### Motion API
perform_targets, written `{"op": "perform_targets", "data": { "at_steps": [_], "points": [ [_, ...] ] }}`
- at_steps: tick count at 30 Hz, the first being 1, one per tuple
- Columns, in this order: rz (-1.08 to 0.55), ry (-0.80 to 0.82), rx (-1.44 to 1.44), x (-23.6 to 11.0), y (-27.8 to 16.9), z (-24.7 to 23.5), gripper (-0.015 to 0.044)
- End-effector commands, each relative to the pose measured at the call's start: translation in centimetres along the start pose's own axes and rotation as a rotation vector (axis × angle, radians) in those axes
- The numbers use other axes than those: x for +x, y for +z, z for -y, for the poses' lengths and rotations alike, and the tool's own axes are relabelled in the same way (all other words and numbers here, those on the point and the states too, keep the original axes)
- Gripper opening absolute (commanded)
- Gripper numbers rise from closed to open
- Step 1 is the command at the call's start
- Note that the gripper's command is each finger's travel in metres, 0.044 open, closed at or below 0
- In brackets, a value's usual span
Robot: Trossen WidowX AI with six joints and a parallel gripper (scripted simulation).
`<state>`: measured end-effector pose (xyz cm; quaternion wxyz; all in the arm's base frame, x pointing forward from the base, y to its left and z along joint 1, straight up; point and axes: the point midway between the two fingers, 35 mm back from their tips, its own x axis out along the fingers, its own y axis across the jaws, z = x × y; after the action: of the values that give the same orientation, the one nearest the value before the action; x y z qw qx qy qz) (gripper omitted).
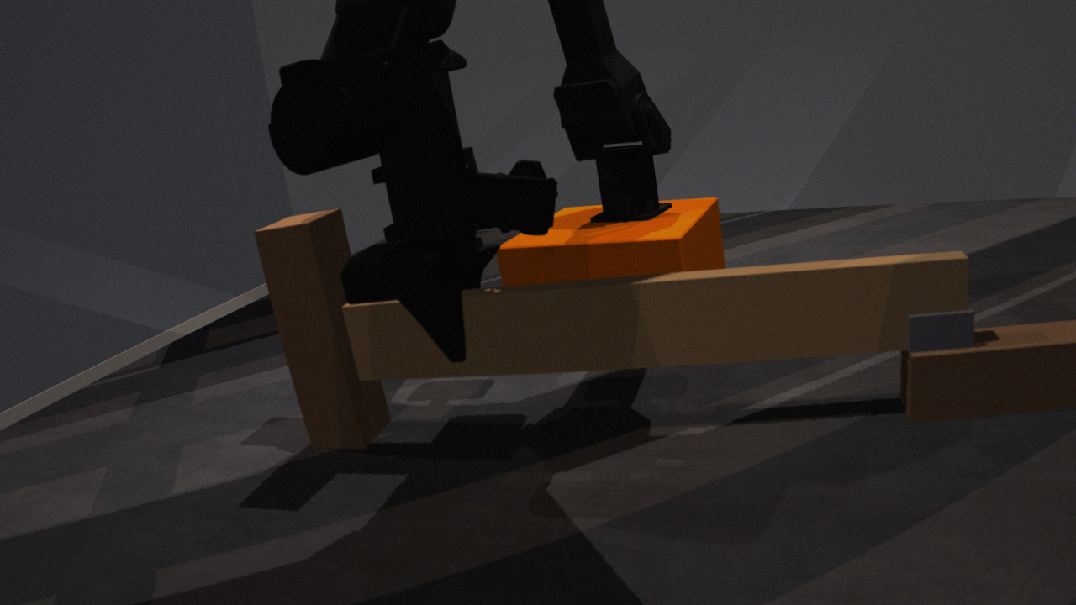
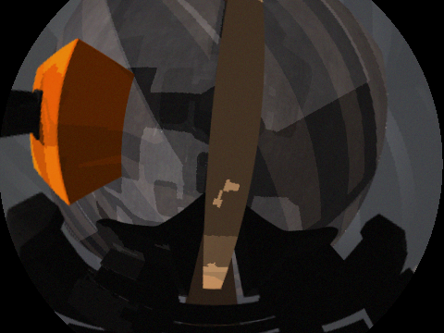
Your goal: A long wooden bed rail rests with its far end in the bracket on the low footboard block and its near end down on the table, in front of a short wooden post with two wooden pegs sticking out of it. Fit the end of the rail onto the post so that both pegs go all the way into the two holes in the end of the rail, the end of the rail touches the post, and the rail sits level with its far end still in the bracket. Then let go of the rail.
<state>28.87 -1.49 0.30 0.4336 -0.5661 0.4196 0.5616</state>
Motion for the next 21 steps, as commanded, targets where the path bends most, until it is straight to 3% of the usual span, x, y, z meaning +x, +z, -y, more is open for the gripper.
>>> {"op": "perform_targets", "data": {
  "at_steps": [1,15,21],
  "points": [
    [-0.008,-0.002,0.000,-0.14,-0.39,0.12,0.0000],
    [-0.008,-0.002,0.000,-0.16,-0.60,0.13,0.0000],
    [0.001,0.001,-0.001,-0.01,-0.15,0.01,0.0157]
  ]
}}
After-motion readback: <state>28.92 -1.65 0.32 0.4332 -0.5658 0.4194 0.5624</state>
